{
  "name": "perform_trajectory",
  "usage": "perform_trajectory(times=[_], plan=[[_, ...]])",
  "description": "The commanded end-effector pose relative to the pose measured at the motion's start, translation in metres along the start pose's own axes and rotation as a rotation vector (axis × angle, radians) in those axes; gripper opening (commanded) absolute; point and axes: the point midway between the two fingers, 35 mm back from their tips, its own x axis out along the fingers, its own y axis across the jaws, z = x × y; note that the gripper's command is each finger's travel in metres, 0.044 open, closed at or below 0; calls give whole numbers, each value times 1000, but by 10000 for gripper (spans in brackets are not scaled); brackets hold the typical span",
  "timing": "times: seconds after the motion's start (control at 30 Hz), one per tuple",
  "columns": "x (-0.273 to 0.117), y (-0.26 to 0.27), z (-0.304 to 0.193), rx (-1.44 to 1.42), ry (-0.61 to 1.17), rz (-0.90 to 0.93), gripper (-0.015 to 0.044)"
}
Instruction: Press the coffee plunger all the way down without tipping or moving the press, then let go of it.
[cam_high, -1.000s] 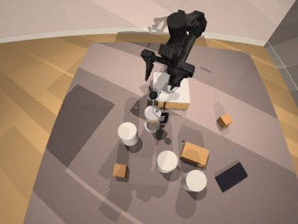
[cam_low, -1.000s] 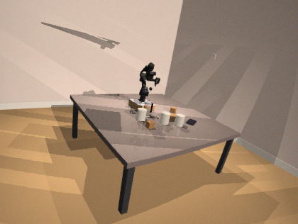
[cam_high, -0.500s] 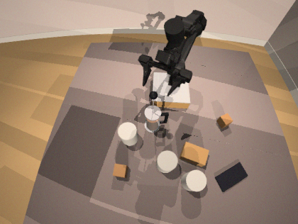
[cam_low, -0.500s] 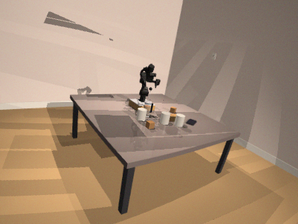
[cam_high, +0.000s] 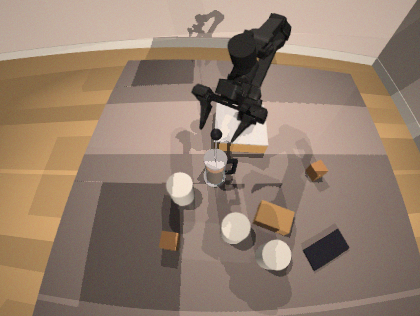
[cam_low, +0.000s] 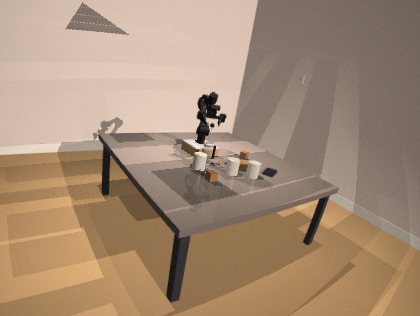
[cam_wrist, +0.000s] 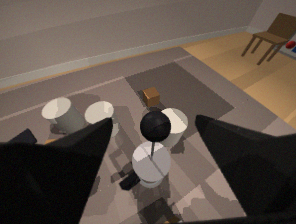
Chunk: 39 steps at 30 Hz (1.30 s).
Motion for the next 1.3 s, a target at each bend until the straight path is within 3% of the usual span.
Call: perform_trajectory(times=[0.0,0.27,1.27], plan=[[1,0,0,4,-3,-4,309],[1,0,0,4,-3,-4,116],[20,0,-23,4,-3,-4,116]])
